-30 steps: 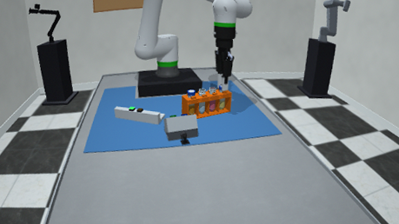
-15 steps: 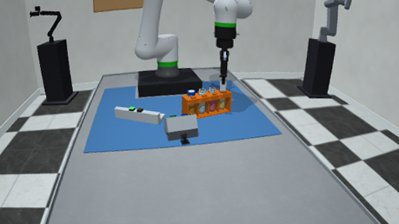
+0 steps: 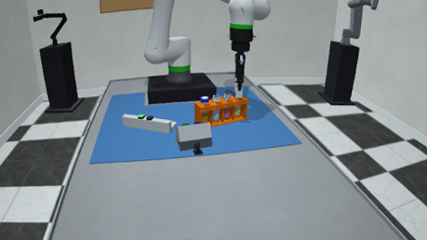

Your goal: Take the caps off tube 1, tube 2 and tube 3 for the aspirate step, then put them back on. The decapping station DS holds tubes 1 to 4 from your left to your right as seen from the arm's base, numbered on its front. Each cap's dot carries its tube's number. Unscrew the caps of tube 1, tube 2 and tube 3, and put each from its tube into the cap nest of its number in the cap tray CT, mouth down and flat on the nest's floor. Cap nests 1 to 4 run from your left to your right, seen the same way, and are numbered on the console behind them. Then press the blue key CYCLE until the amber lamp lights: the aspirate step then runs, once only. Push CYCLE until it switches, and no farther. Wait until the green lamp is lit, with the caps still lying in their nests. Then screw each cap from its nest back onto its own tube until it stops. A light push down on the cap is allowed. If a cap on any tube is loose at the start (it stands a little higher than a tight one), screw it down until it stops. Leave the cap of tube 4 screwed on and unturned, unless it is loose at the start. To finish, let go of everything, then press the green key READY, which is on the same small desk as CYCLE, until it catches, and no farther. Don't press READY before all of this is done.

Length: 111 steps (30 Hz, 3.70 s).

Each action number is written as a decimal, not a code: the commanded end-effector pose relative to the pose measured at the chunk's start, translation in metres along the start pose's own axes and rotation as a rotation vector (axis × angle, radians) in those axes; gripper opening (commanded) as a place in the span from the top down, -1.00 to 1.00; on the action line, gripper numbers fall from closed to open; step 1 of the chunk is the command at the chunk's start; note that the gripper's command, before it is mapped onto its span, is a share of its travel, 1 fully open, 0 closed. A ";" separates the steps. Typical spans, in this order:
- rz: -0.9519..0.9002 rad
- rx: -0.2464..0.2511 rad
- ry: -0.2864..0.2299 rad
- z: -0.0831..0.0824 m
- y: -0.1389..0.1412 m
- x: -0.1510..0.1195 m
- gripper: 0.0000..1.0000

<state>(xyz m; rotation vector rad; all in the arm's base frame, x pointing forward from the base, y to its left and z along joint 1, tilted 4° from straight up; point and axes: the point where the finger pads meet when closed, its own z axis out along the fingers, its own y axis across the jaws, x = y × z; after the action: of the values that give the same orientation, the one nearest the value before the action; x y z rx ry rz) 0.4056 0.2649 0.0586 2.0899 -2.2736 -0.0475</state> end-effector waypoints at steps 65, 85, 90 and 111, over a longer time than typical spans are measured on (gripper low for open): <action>-0.217 -0.001 -0.001 0.000 0.000 0.000 0.31; -0.217 -0.001 -0.001 -0.046 0.000 0.000 0.31; -0.539 -0.001 -0.002 -0.046 -0.008 0.032 0.41; -1.333 0.000 -0.002 -0.046 -0.028 0.122 0.41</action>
<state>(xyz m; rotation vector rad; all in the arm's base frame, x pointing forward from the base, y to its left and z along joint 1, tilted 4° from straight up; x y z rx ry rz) 0.4212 0.1712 0.1043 2.9910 -0.7972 -0.0480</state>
